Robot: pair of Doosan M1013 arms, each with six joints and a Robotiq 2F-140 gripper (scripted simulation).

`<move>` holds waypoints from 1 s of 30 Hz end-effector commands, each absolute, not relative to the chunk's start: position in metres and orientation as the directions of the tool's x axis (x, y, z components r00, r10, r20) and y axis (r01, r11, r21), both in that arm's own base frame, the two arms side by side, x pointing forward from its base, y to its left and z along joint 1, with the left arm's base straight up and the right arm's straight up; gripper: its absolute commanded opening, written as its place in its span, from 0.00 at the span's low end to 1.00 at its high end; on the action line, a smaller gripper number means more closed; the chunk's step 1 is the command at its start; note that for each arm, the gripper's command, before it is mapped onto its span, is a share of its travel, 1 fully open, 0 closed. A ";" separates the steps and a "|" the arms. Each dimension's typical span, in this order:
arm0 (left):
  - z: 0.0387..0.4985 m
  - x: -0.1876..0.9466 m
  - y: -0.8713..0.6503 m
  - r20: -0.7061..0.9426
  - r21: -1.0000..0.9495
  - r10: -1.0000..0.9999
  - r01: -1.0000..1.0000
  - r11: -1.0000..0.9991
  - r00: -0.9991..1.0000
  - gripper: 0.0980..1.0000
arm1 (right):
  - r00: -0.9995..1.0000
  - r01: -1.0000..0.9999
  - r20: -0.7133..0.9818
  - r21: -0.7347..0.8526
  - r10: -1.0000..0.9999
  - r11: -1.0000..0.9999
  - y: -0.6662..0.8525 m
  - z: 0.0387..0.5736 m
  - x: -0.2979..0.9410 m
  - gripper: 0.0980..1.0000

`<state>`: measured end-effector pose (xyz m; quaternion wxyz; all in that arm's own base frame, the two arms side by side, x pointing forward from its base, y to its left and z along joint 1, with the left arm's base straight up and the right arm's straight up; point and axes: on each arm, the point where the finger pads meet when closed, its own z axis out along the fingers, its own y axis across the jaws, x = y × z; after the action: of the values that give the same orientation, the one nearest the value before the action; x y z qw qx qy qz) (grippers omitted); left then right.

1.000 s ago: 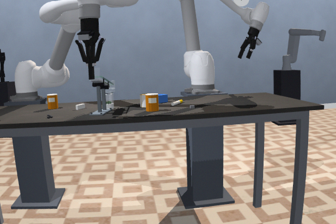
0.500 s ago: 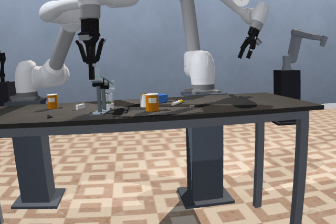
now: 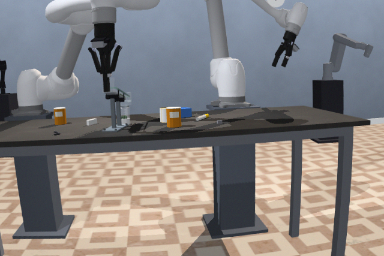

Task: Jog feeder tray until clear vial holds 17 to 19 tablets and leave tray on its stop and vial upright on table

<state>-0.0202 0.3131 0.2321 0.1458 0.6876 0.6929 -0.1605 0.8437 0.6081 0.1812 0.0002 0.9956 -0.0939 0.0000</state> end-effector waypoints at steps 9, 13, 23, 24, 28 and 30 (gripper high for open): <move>0.233 -0.020 0.313 -0.422 -0.022 0.907 1.000 0.003 -0.012 1.00 | 0.982 -0.187 0.001 -0.002 -0.187 -0.982 0.610 0.181 0.835 0.00; 0.233 -0.020 0.313 -0.422 -0.022 0.907 1.000 0.003 -0.012 1.00 | 0.982 -0.187 0.001 -0.002 -0.187 -0.982 0.610 0.181 0.835 0.00; 0.233 -0.020 0.313 -0.422 -0.022 0.907 1.000 0.003 -0.012 1.00 | 0.982 -0.187 0.001 -0.002 -0.187 -0.982 0.610 0.181 0.835 0.00; 0.233 -0.020 0.313 -0.422 -0.022 0.907 1.000 0.003 -0.012 1.00 | 0.982 -0.187 0.001 -0.002 -0.187 -0.982 0.610 0.181 0.835 0.00; 0.233 -0.020 0.313 -0.422 -0.022 0.907 1.000 0.003 -0.012 1.00 | 0.982 -0.187 0.001 -0.002 -0.187 -0.982 0.605 0.187 0.860 0.00; 0.233 -0.020 0.313 -0.422 -0.022 0.907 1.000 0.003 -0.012 1.00 | 0.982 -0.187 0.001 -0.002 -0.187 -0.982 0.604 0.189 0.865 0.00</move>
<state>-0.0202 0.3131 0.2321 0.1458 0.6876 0.6929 -0.1605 0.8499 0.6068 0.1830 -0.0005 0.9956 -0.0938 0.0008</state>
